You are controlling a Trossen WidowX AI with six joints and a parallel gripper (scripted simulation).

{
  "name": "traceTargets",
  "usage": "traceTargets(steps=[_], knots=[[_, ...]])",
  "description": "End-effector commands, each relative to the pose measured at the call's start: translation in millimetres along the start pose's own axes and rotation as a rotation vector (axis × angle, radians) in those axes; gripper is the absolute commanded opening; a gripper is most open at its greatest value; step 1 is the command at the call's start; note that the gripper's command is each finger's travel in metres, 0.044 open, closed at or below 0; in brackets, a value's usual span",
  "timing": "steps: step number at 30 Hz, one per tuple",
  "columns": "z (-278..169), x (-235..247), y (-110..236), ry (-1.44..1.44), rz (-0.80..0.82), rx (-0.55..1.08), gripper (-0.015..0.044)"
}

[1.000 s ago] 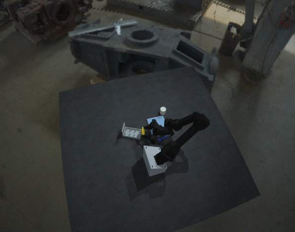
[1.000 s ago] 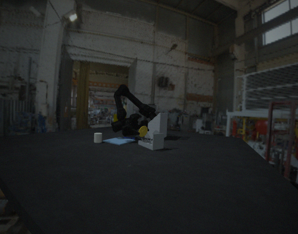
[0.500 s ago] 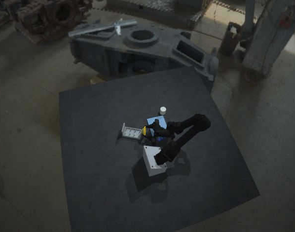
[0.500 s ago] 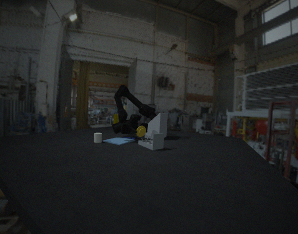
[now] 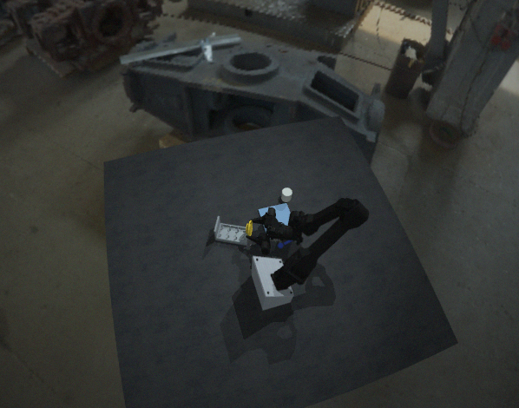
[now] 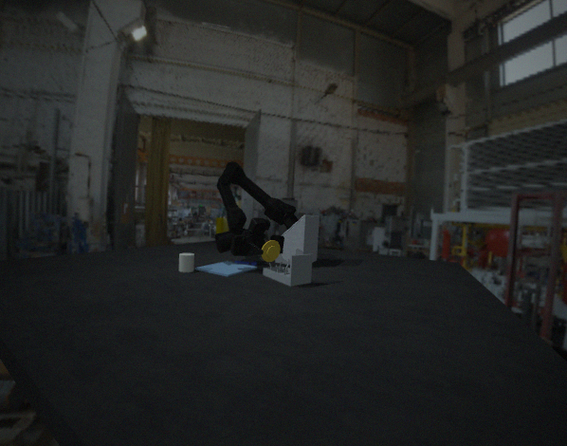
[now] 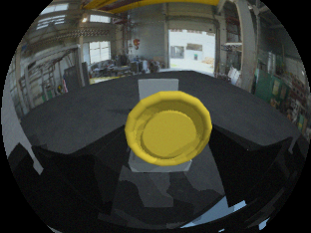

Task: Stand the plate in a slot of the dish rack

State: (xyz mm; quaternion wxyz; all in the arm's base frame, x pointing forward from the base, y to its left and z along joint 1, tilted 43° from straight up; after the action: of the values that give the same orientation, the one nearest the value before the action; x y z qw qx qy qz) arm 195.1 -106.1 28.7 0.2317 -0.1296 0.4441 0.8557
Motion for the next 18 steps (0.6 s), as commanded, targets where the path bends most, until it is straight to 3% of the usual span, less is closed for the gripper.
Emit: traceTargets(steps=[1, 18], knots=[[1.7, 2.2, -7.9, -0.003, 0.006, -0.004, 0.0000], [4.3, 3.2, -26.1, 0.005, 0.001, -0.005, 0.0000]])
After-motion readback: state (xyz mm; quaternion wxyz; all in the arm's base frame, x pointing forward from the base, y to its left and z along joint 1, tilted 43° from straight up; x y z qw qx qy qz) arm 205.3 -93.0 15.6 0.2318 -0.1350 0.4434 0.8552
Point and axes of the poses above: the point midway between the two fingers, 35 mm back from their tips, its own y axis back along the fingers, its own x axis across the jaws, z = x × y, the point moved 10 cm from there along y, back along the fingers, and after that the axes turned 10 degrees about y, right-handed, at the moved point
